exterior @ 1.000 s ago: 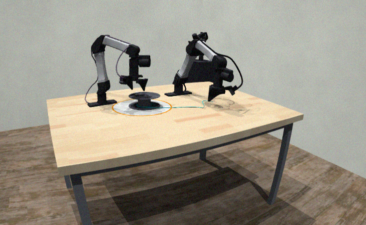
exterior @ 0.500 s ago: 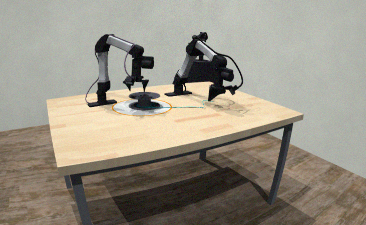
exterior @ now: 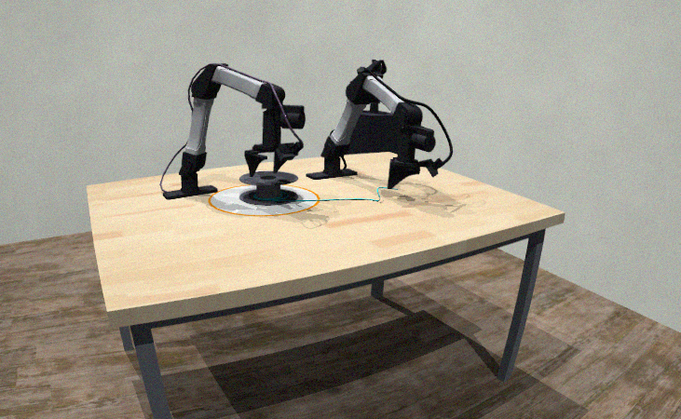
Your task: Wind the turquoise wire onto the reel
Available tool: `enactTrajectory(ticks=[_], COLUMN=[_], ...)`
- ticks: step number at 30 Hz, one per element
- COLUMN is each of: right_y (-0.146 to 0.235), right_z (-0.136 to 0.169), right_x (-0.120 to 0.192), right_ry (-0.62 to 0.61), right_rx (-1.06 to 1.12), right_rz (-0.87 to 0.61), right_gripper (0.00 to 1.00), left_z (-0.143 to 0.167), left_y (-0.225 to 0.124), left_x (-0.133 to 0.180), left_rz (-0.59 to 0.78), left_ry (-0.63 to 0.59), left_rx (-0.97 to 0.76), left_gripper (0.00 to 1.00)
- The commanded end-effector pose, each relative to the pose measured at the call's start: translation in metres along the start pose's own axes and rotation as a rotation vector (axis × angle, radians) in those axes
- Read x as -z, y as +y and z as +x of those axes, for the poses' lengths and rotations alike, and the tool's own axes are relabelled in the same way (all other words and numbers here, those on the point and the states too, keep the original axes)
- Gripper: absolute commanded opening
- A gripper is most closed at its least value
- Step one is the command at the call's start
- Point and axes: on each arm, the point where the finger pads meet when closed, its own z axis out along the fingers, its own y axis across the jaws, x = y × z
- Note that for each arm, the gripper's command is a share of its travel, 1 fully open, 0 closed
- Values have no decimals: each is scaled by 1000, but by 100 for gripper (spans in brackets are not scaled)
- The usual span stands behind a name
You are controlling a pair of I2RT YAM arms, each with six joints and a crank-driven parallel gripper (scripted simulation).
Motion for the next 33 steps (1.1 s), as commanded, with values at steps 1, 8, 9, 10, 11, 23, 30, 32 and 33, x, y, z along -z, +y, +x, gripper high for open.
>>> enactTrajectory(ticks=[1,8,9,10,11,23,30,32,33], right_y=[-2,-2,-2,-2,-2,-2,-1,0,0], right_z=[-12,-11,-11,-11,-11,-12,-12,-11,-11], right_x=[2,2,2,2,2,1,0,-4,-7], right_ry=[3,21,21,21,21,21,21,21,21], right_rx=[348,704,704,704,704,704,704,704,704], right_rz=[-18,-29,-29,-29,-29,-29,-29,-29,-29], right_gripper=[100,100,100,100,100,100,100,100,100], left_z=[-4,-2,-2,-2,-2,-3,-4,-4,-4], left_y=[-2,0,0,0,0,0,0,0,0], left_x=[7,7,8,8,8,13,15,16,16], left_rz=[27,28,28,28,28,28,28,28,27], left_ry=[-35,-35,-35,-35,-35,-35,-35,-35,-35], left_rx=[13,16,16,16,16,16,16,15,15], left_gripper=[0,0,0,0,0,0,0,0,0])
